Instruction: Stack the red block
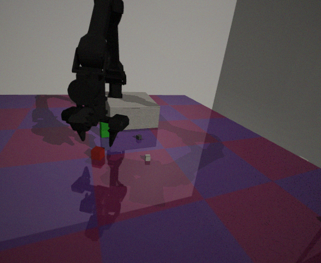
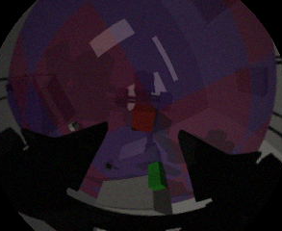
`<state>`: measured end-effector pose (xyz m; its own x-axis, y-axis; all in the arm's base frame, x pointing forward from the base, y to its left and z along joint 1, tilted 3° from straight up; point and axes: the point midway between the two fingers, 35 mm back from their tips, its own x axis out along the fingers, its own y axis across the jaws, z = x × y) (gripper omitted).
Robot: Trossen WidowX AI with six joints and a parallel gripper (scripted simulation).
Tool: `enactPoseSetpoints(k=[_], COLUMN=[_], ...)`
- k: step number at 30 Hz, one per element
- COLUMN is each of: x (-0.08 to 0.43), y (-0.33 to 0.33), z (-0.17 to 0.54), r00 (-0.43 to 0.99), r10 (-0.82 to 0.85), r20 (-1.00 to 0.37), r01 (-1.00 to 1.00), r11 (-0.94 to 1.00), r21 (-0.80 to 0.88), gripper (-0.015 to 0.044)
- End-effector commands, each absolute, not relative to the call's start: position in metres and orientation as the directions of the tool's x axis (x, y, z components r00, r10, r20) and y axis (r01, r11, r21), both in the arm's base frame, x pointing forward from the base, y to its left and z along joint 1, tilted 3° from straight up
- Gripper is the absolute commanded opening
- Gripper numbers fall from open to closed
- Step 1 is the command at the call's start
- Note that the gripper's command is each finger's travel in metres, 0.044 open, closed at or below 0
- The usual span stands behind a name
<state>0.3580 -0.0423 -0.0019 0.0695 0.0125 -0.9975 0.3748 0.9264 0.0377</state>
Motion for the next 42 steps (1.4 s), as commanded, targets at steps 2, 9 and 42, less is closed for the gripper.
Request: enactPoseSetpoints(k=[2,9,42], x=[0.358,0.359,0.361], y=[-0.041,-0.04,-0.04], z=[-0.007,-0.016,-0.048], r00=[0.074,0.074,0.074], r10=[0.015,0.015,0.015], r20=[-0.997,-0.997,-0.997], r01=[0.379,0.379,0.379], r11=[0.925,0.925,0.925], r21=[0.042,0.042,0.042], gripper=[0.044,0.044,0.044])
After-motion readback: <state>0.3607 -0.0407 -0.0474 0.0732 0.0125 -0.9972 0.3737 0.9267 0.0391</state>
